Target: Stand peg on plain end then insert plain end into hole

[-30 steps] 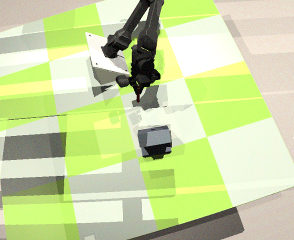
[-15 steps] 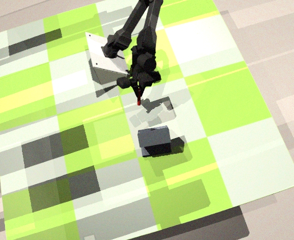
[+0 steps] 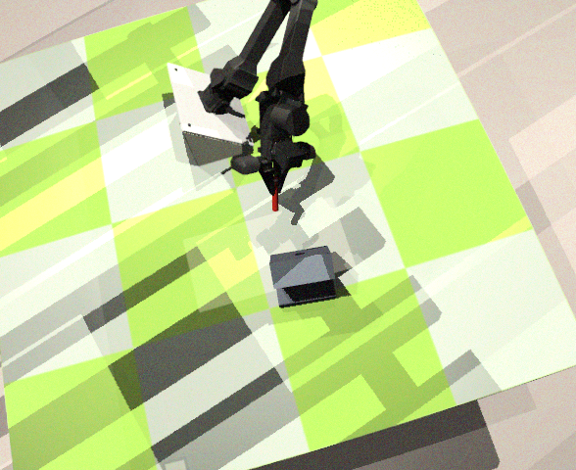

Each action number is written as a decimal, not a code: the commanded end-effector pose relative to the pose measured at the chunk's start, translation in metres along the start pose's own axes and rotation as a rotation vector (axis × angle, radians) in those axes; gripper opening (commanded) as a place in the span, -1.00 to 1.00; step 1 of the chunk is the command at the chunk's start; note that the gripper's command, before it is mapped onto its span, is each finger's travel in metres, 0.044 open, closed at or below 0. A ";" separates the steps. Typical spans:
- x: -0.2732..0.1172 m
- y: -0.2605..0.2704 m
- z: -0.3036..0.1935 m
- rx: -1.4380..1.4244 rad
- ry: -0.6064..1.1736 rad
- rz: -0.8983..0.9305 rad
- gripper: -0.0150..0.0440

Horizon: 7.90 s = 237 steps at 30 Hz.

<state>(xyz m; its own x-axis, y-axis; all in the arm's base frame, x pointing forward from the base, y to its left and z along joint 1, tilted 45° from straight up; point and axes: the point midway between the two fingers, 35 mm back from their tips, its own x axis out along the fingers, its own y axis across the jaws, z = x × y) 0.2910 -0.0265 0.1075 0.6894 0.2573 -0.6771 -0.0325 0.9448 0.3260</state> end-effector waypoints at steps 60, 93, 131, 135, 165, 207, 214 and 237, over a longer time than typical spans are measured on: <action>0.022 -0.001 0.050 -0.200 -0.287 -0.084 -0.49; 0.046 0.001 0.065 -0.228 -0.353 -0.096 -0.49; 0.063 0.000 0.070 -0.236 -0.350 -0.094 -0.49; 0.063 0.000 0.071 -0.236 -0.350 -0.094 -0.49; 0.075 -0.001 0.077 -0.236 -0.351 -0.094 -0.49; 0.093 -0.002 0.085 -0.236 -0.352 -0.094 -0.49; 0.093 -0.002 0.084 -0.242 -0.347 -0.091 -0.49; 0.087 -0.002 0.083 -0.241 -0.347 -0.091 1.00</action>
<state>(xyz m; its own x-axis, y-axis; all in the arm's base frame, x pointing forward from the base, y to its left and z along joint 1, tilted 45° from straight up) 0.4135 -0.0227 0.1025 0.9007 0.1225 -0.4169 -0.0967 0.9919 0.0825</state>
